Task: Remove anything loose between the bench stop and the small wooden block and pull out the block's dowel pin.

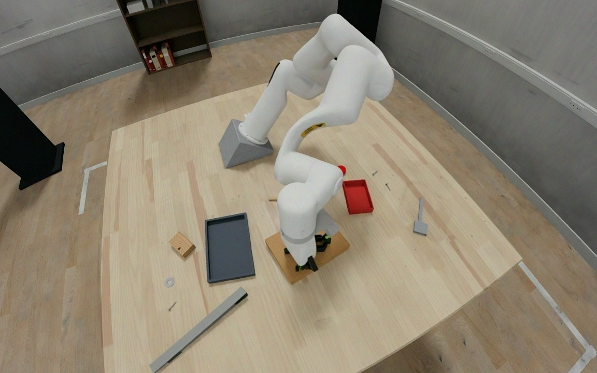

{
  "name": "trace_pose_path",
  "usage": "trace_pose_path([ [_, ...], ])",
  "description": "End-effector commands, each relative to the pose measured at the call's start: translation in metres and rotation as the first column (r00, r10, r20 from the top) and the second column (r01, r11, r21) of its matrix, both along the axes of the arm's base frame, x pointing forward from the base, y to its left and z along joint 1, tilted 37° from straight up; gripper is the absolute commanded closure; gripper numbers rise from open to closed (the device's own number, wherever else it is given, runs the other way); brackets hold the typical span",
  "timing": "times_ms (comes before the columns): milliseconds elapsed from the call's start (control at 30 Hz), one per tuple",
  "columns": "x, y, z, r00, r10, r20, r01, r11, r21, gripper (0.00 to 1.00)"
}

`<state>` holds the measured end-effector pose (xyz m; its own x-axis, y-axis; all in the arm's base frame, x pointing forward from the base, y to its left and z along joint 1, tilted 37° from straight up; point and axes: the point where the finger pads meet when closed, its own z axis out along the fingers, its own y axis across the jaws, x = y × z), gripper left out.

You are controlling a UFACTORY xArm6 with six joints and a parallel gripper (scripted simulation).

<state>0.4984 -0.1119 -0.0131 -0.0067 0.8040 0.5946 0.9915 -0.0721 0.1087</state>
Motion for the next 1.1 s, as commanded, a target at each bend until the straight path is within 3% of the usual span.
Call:
trace_pose_path([
  [0,0.0016,-0.0004,-0.0001,1.0,-0.002,0.004,0.002,1.0,-0.002,0.23],
  [733,0.0019,0.0007,-0.0016,1.0,-0.002,0.004,0.002,1.0,-0.002,0.23],
  [767,0.0019,0.0007,-0.0016,1.0,-0.002,0.004,0.002,1.0,-0.002,0.3],
  [933,0.0019,0.0007,-0.0016,1.0,-0.002,0.004,0.002,1.0,-0.002,0.3],
  [967,0.0019,0.0007,-0.0016,1.0,-0.002,0.004,0.002,1.0,-0.002,0.37],
  [1067,0.0018,0.0006,-0.0015,1.0,-0.002,0.004,0.002,1.0,-0.002,0.37],
])
